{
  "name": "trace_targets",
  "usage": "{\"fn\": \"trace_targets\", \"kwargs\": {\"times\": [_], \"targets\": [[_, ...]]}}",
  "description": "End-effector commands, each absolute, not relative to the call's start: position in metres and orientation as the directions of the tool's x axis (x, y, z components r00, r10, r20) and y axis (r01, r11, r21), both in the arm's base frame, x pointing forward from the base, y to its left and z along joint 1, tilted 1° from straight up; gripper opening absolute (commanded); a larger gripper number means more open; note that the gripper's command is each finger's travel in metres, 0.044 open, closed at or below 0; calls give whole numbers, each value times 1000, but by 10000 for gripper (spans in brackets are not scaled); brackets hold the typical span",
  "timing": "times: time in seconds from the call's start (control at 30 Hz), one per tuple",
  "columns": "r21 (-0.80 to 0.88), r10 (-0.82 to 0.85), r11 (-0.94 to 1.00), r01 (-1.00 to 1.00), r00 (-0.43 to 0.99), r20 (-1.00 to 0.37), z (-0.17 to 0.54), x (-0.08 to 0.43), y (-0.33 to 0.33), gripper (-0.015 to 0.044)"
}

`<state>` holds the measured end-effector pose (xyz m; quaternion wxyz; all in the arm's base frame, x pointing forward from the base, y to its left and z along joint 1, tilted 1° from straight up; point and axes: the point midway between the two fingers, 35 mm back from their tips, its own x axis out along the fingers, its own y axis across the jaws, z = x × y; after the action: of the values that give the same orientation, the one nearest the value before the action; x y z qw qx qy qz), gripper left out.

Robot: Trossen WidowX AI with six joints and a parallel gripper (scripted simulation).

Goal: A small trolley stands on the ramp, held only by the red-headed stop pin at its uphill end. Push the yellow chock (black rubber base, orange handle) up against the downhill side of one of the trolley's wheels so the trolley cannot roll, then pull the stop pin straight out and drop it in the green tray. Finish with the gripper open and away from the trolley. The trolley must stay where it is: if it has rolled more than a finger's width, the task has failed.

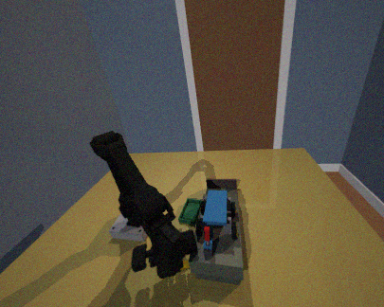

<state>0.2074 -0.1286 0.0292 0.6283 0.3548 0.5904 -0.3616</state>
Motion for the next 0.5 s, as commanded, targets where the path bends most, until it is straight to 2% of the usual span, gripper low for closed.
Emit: {"fn": "trace_targets", "kwargs": {"times": [0.0,0.23,0.47], "targets": [[19,-35,487,873,42,-999,29,208,-129,52],[19,-35,487,873,42,-999,30,208,-129,0],[19,-29,483,875,38,-999,54,203,-126,0]]}}
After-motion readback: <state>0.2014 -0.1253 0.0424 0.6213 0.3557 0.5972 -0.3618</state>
